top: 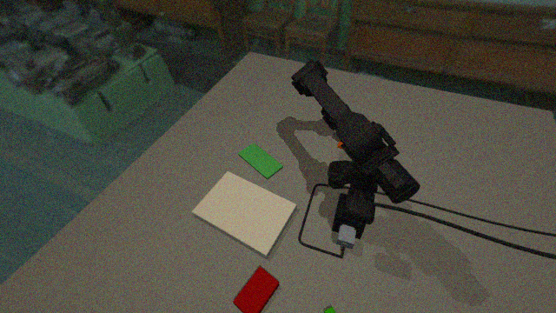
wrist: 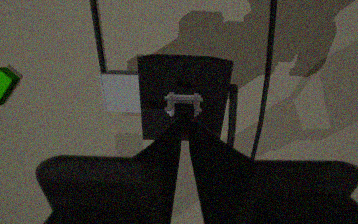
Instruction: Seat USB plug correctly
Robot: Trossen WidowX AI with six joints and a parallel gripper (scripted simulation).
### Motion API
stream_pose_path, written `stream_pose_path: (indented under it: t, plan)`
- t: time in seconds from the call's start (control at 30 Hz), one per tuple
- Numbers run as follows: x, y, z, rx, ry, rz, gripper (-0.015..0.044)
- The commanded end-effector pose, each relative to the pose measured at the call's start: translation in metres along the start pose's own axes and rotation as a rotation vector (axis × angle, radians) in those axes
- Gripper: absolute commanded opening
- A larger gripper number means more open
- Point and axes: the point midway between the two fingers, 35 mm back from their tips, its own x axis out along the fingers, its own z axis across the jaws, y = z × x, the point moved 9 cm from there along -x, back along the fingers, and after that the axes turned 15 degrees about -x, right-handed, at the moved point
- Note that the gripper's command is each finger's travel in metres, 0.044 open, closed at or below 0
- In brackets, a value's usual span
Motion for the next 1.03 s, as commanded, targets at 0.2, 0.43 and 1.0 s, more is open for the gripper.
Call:
stream_pose_path:
  t: [0.2, 0.43, 1.0]
  plan:
    - [0.000, 0.000, 0.000, 0.000, 0.000, 0.001, 0.0095]
    - [0.000, 0.000, 0.000, 0.000, 0.000, 0.001, 0.0095]
    - [-0.011, 0.000, 0.000, 0.000, 0.000, 0.001, 0.0095]
